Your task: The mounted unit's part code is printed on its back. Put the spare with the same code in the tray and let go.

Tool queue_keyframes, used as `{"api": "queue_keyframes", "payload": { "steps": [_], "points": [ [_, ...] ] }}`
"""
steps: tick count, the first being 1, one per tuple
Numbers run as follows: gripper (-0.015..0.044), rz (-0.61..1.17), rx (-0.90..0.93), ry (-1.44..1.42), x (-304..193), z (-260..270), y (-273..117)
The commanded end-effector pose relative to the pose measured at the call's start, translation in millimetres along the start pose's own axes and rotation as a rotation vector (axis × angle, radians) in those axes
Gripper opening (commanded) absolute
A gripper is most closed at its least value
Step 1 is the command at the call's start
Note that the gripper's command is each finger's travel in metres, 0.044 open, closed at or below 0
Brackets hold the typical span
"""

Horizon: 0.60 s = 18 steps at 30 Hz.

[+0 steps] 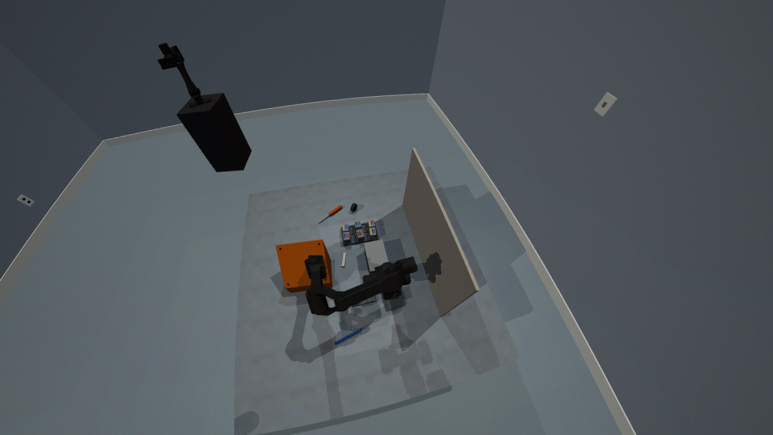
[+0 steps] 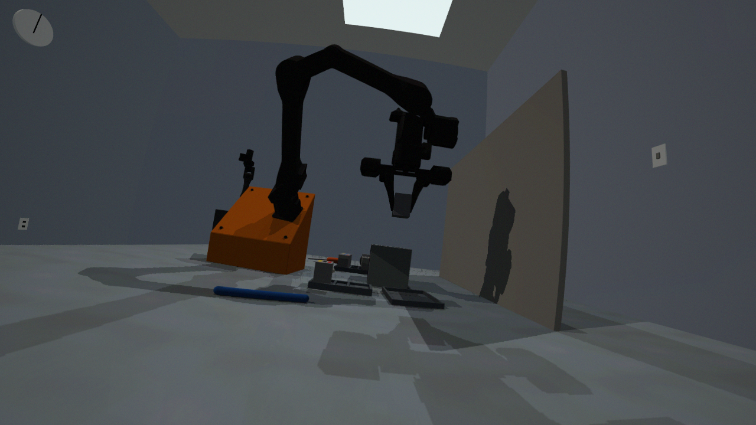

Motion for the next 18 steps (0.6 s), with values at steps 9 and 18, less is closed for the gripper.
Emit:
{"api": "queue_keyframes", "payload": {
  "steps": [9, 18],
  "points": [
    [0.0, -0.003, -0.004, -0.003, 12, 37, 5],
    [0.0, -0.001, -0.004, -0.003, 12, 39, 13]
  ]
}}
Point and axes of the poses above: the point midway between the two fingers, 35 mm back from their tips, its own y axis out along the fingers, its own z axis across the jaws, x = y × z, the point moved 2 cm from there along -y, back along the fingers, and after that the axes turned 12 degrees about -y, right-handed, at the moved point
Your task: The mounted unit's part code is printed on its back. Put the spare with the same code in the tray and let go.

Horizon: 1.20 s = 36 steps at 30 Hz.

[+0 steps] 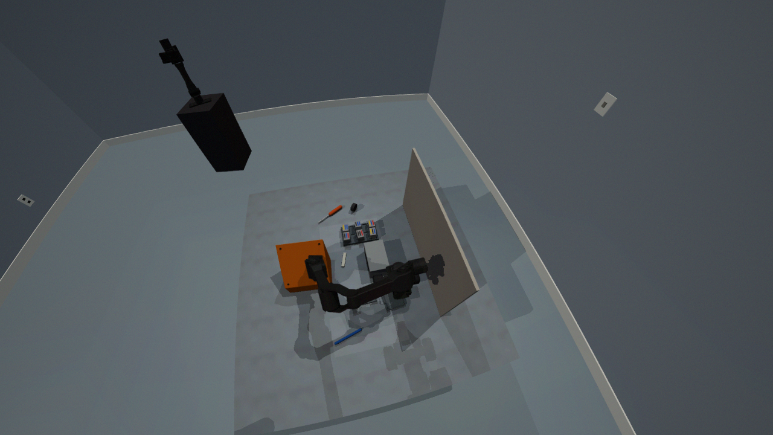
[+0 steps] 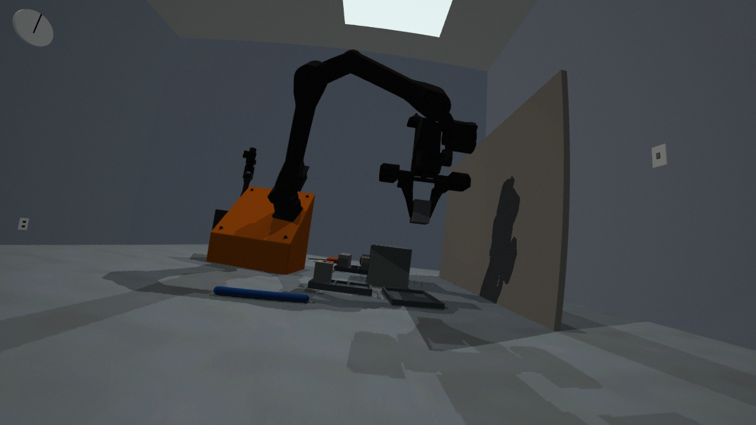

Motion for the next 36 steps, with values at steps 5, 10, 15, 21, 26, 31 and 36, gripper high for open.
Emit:
{"api": "queue_keyframes", "payload": {
  "steps": [5, 10, 15, 21, 26, 31, 36],
  "points": [
    [0.0, 0.0, -0.004, -0.002, 0, 2, 10],
    [0.0, 0.001, -0.004, -0.002, 0, 3, 15],
    [0.0, 0.002, -0.003, -0.002, 0, 4, 20],
    [0.0, 0.003, -0.003, -0.002, 0, 5, 27],
    [0.0, 0.004, -0.003, -0.001, 0, 6, 32],
    [0.0, 0.004, -0.003, -0.001, 0, 6, 37],
    [0.0, 0.005, -0.003, -0.001, 0, 7, 43]
  ]
}}
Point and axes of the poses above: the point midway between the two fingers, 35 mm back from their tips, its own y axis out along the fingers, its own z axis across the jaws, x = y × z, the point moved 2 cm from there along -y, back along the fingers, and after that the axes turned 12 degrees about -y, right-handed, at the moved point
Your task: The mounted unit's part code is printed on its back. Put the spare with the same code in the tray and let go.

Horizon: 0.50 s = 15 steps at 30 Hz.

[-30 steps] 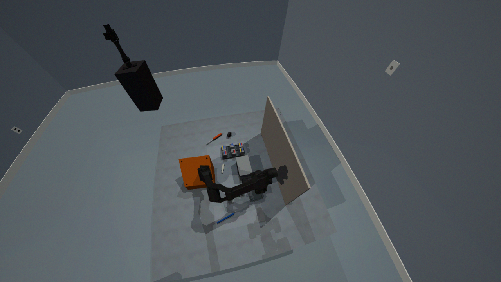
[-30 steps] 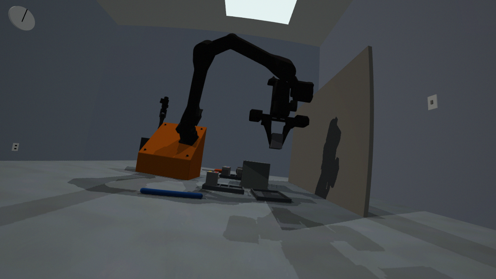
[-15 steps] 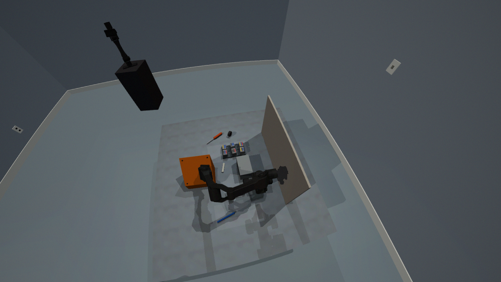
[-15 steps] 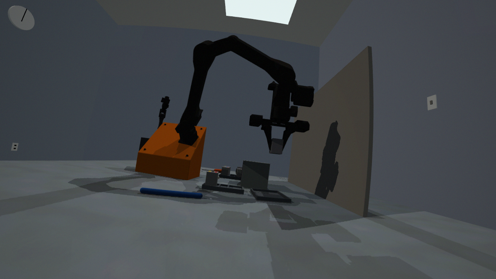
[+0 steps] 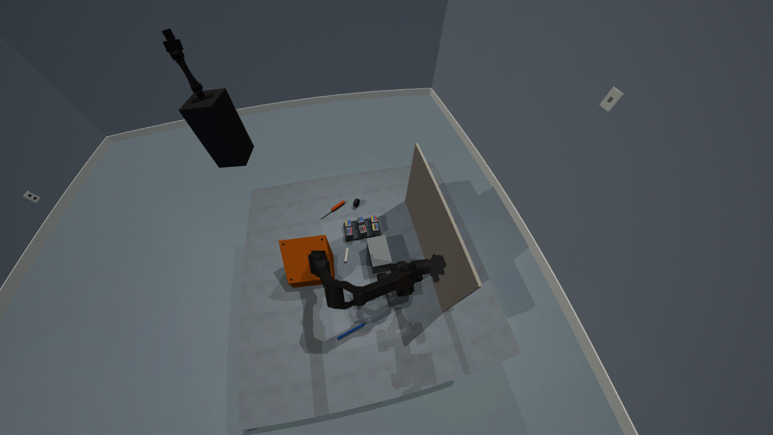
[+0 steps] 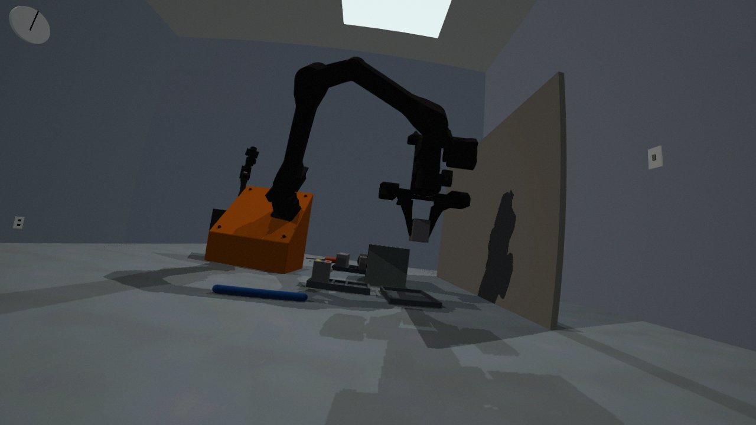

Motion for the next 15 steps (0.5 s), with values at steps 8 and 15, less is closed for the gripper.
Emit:
{"api": "queue_keyframes", "payload": {
  "steps": [8, 15],
  "points": [
    [0.0, 0.005, -0.002, -0.002, 0, 1, 13],
    [0.0, 0.005, -0.002, -0.002, 0, 1, 21]
  ]
}}
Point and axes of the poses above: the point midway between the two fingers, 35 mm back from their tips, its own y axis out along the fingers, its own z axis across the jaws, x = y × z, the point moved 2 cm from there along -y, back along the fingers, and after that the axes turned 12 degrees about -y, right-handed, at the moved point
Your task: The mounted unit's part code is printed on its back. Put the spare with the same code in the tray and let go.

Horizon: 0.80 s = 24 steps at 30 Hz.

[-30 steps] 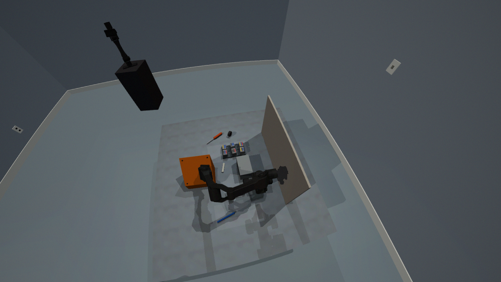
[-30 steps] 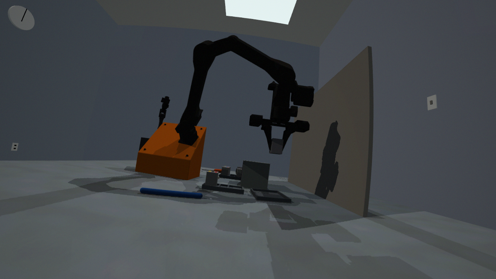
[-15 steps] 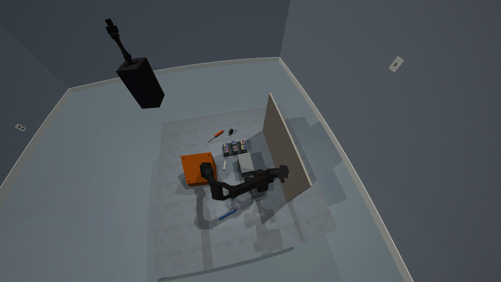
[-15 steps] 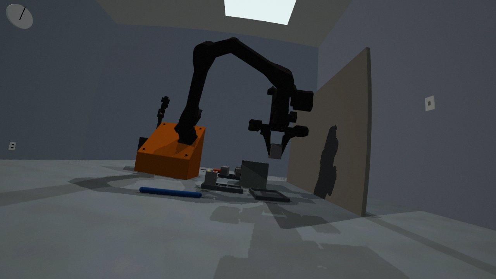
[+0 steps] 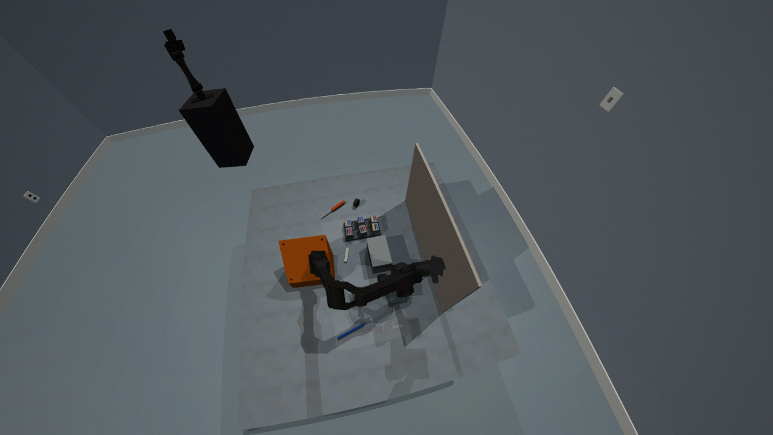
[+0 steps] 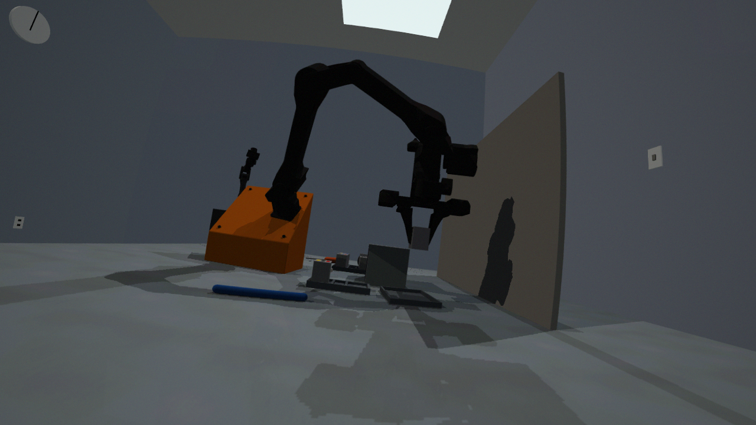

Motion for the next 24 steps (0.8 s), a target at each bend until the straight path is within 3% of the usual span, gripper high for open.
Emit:
{"api": "queue_keyframes", "payload": {
  "steps": [1, 24],
  "points": [
    [0.0, 0.004, -0.002, -0.002, -1, 0, 6],
    [0.0, 0.003, -0.002, -0.002, 0, 0, 30]
  ]
}}
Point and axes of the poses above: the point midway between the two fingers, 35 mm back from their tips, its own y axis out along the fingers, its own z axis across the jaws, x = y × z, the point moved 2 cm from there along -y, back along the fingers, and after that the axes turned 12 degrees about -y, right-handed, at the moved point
